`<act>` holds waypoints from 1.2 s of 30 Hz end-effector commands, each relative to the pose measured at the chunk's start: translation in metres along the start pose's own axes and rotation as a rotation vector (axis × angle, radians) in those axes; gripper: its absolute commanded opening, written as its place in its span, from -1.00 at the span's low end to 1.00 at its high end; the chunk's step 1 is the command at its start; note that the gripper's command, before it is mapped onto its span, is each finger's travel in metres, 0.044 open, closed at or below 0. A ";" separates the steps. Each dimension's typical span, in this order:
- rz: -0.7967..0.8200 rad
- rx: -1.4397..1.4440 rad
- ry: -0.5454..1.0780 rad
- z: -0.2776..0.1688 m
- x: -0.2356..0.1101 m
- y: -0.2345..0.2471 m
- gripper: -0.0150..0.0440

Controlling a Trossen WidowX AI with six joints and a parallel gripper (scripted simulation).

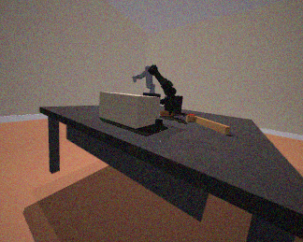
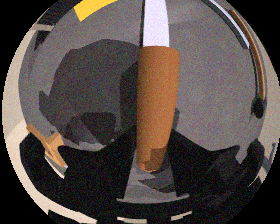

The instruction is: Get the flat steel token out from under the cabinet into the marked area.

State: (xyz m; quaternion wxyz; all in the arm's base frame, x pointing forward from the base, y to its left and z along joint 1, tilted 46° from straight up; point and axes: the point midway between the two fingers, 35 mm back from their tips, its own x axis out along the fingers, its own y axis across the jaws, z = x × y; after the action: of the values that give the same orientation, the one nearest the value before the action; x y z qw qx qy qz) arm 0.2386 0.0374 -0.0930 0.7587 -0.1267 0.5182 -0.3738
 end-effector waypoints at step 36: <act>0.002 0.016 -0.002 0.039 -0.001 -0.031 -0.49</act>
State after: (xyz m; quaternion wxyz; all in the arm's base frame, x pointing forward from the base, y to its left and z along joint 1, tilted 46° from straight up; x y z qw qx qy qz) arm 0.2576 0.0121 -0.0623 0.7589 -0.1235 0.5166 -0.3766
